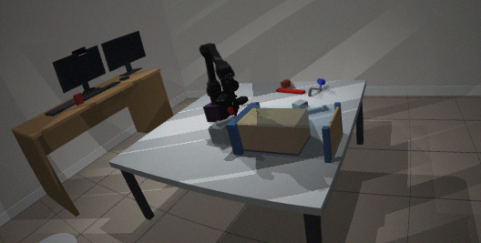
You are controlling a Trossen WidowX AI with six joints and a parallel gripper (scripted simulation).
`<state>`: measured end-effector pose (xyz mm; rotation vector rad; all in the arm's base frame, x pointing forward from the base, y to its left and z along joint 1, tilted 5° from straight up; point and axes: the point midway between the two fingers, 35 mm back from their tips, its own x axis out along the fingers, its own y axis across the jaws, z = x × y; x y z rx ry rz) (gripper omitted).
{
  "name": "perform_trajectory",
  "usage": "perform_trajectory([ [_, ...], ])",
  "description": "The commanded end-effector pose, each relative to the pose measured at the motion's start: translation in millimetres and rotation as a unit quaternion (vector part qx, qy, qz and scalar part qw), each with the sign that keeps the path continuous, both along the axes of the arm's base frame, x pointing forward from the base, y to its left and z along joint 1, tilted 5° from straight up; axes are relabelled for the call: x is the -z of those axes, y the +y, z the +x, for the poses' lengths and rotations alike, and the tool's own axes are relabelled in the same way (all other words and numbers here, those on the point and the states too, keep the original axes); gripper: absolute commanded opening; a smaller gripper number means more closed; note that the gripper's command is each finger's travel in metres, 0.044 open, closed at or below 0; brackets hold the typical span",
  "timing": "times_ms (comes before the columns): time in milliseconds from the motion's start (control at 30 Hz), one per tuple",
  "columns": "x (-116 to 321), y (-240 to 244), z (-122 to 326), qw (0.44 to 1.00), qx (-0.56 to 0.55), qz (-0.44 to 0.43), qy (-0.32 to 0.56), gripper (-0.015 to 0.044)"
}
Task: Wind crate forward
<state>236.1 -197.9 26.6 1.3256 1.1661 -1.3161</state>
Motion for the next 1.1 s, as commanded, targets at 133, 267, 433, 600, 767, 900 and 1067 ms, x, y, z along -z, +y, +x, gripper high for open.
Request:
perform_trajectory([
  [133, -1.3, 16.7, -14.5, 1.000, -0.002, 0.014, 0.006, 0.0000],
  [267, -0.3, 7.0, -8.4, 1.000, 0.000, 0.002, 0.002, 0.0053],
  [433, -0.3, 7.0, -8.4, 1.000, 0.000, 0.002, 0.002, 0.0184],
  [600, -0.3, 7.0, -8.4, 1.000, 0.000, 0.002, 0.002, 0.0315],
  [767, -0.3, 7.0, -8.4, 1.000, 0.000, 0.002, 0.002, 0.0440],
  [900, -7.3, 6.1, -7.6, 1.000, 0.000, 0.002, 0.002, 0.0440],
  [1067, -55.8, 3.1, -6.4, 1.000, 0.000, 0.000, 0.003, 0.0440],
])
